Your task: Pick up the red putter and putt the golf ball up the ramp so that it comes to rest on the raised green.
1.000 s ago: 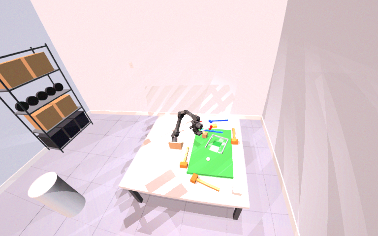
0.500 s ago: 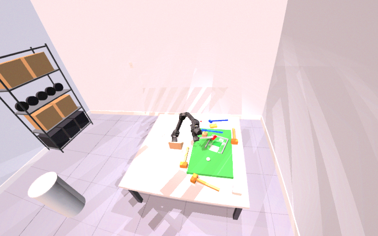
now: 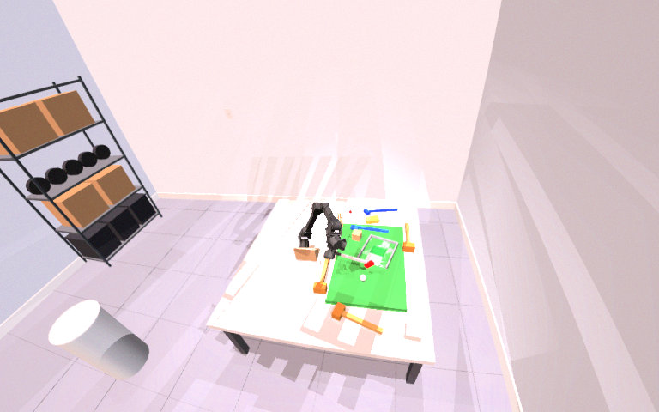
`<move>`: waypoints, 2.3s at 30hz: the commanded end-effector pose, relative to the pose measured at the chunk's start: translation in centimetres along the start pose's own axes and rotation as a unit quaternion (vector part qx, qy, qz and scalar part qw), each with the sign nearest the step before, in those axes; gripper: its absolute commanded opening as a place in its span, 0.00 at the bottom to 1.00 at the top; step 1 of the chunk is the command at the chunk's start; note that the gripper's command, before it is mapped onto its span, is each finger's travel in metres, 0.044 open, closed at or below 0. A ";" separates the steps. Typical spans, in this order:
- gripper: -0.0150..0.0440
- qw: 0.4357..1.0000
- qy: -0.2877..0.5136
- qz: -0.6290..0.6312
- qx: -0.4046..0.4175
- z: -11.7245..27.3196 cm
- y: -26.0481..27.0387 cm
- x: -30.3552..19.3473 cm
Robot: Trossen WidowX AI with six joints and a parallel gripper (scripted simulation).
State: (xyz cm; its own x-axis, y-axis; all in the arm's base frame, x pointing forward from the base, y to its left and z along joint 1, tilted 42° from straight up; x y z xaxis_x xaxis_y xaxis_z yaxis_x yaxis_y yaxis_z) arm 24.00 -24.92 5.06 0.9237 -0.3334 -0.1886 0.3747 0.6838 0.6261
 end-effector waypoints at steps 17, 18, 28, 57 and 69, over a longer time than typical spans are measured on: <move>0.25 0.993 0.006 -0.119 -0.003 -2.3 -5.7 -0.7; 0.25 0.993 0.006 -0.119 -0.003 -2.7 -5.7 -0.7; 0.25 0.993 0.006 -0.118 -0.002 -4.6 -5.7 -0.8; 0.25 0.993 0.012 -0.116 -0.004 -7.1 -5.7 -0.9; 0.25 0.993 0.006 -0.118 -0.003 -7.3 -8.7 -0.8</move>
State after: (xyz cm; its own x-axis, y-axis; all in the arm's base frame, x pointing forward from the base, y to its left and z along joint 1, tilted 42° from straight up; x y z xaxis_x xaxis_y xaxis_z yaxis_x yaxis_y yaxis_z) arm 20.71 -25.44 -5.51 0.8110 -0.4753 -0.3412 0.5812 0.5871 0.5634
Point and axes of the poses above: the point midway between the two fingers, 35 mm back from their tips, its own z axis back along the fingers, its own y axis across the jaws, x = y × z, the point moved 5 cm from there along z, back along the fingers, and after that the axes turned 14 degrees about -z, right-handed, at the moved point
